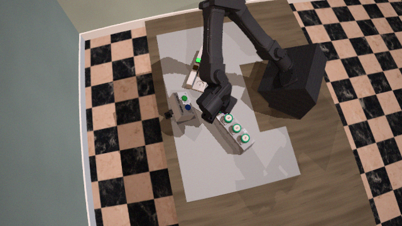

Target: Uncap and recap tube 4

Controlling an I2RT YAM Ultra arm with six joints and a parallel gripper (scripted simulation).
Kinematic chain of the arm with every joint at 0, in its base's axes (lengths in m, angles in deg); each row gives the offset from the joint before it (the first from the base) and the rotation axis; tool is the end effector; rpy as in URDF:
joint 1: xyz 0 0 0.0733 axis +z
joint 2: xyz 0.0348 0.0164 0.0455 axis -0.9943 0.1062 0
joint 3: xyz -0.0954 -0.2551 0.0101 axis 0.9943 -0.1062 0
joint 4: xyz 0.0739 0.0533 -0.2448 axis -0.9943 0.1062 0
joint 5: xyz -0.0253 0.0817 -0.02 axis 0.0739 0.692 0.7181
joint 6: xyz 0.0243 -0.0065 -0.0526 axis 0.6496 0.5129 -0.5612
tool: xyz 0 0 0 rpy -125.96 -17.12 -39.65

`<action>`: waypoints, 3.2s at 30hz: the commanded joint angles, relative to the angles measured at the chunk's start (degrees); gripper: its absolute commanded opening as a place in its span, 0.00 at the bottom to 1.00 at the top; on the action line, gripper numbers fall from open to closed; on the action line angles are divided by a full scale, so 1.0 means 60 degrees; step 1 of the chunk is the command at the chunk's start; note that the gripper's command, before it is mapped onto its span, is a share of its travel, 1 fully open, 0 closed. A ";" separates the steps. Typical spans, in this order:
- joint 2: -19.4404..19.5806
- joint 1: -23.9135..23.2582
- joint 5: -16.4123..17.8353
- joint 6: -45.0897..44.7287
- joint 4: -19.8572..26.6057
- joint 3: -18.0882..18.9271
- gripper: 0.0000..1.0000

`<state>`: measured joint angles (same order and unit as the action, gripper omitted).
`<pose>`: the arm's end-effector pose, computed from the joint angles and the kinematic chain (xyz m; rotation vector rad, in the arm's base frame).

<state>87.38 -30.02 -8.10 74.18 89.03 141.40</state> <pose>0.1825 0.2019 0.1897 -1.1964 2.2375 -0.8513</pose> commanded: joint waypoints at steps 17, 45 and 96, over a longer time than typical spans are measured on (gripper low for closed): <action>-0.0021 0.0024 0.0039 0.4896 -0.0140 0.0005 0.00; -0.0026 0.0047 0.0035 0.1107 -0.0095 0.0022 0.49; -0.0045 0.0005 0.0043 0.2781 -0.0137 0.0001 0.00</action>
<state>87.47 -30.21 -7.97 84.37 88.55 141.31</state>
